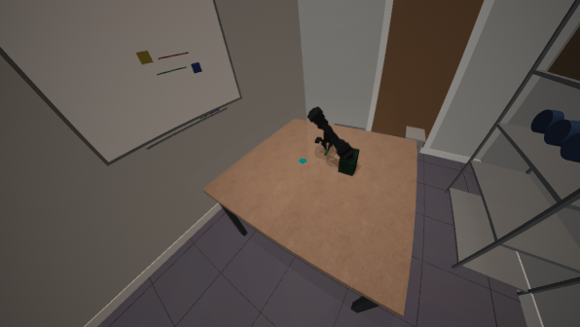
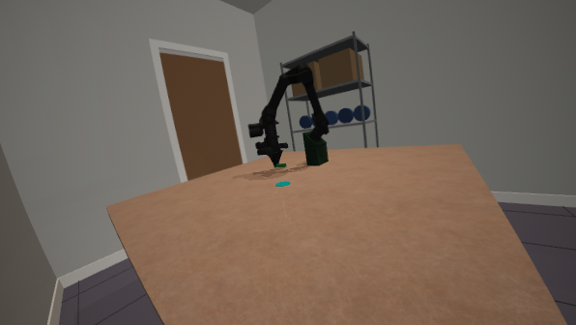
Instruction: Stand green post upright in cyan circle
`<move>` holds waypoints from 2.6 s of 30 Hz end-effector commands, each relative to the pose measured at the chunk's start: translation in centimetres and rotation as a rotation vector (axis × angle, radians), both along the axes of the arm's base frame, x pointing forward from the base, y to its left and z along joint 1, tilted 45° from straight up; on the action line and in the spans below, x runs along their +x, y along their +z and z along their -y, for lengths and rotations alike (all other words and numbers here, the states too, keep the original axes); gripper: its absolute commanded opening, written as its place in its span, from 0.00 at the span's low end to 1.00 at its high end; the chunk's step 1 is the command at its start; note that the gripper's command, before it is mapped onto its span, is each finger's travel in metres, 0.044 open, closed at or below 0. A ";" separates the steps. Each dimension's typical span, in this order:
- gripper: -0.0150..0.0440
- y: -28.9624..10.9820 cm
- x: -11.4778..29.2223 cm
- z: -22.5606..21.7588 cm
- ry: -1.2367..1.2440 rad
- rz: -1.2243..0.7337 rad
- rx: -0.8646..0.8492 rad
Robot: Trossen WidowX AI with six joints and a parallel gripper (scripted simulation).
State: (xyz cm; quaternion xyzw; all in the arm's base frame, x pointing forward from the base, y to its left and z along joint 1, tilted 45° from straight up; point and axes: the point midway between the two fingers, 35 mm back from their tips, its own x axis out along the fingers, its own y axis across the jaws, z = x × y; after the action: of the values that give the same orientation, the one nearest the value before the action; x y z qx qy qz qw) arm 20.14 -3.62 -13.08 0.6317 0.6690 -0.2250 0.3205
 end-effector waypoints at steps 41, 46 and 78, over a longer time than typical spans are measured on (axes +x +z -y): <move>0.29 7.7 2.1 5.5 0.119 0.114 -0.024; 0.29 8.3 3.1 5.3 0.167 0.160 -0.031; 0.29 12.7 9.0 1.9 0.471 0.449 -0.054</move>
State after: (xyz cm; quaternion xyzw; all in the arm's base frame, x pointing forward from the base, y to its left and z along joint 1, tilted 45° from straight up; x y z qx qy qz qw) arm 28.48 -6.02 -1.08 0.4972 0.7044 -0.0360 0.5052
